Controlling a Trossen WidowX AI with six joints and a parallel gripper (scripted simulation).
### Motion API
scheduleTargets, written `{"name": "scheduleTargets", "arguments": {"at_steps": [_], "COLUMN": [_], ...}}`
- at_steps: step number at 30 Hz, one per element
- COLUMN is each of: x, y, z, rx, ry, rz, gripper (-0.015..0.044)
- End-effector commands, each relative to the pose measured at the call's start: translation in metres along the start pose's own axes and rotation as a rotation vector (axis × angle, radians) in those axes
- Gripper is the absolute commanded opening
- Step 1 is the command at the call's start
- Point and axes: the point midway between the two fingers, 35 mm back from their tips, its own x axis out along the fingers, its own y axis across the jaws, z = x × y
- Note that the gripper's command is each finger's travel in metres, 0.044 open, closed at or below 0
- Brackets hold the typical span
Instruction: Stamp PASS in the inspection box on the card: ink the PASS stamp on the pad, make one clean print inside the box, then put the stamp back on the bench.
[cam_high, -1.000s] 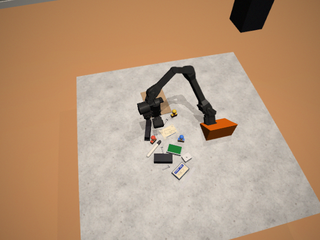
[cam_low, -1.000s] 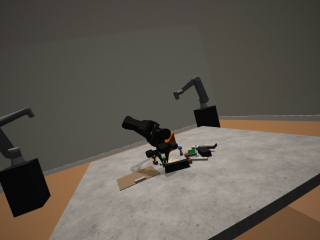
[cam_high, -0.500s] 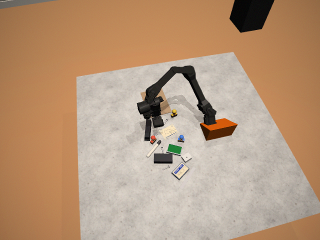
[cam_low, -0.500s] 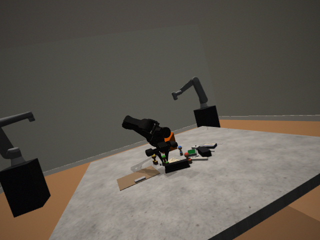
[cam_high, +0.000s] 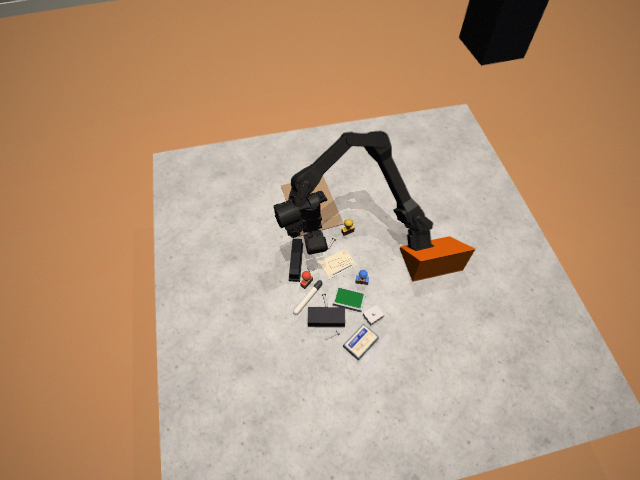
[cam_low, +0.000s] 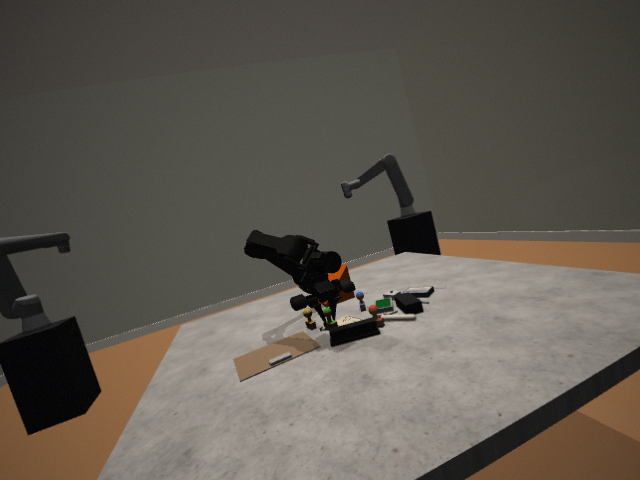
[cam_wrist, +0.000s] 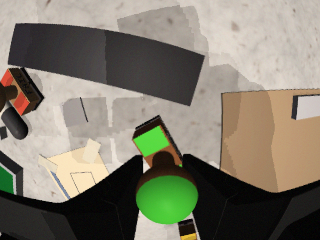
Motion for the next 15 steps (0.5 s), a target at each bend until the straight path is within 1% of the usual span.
{"name": "scheduleTargets", "arguments": {"at_steps": [1,15], "x": [-0.0039,-0.0107], "y": [0.0011,0.0012], "z": [0.0007,0.0007], "rx": [0.004,0.004], "ry": [-0.003,-0.002], "rz": [0.005,0.006], "gripper": [0.0,0.0]}}
